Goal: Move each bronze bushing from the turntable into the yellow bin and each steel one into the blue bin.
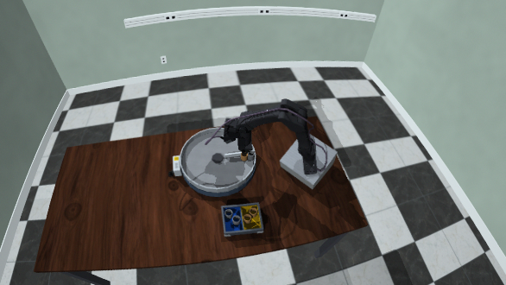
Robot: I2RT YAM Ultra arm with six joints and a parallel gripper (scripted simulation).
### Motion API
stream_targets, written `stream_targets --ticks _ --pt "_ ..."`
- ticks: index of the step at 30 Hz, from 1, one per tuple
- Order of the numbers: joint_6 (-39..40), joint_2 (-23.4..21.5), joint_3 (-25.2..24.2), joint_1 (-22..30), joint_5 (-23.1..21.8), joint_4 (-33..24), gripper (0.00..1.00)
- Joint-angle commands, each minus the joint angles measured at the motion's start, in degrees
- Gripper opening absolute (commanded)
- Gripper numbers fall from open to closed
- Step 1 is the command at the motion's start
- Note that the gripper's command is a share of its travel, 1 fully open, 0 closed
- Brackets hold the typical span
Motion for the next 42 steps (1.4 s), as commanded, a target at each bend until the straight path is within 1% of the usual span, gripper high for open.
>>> stream_targets --ticks 1,15,20,23,42 --pt "-0.2 -0.6 -0.8 -1.0 -0.4 1.0 0.14" --pt "-0.3 -0.6 -0.7 -1.0 -0.4 1.0 0.14" --pt "-0.6 0.6 1.2 -1.1 -0.4 1.0 0.14" --pt "-0.5 -0.6 1.6 -1.2 -0.4 0.9 0.14" --pt "-0.5 -0.6 1.6 -1.2 -0.4 0.8 0.14"
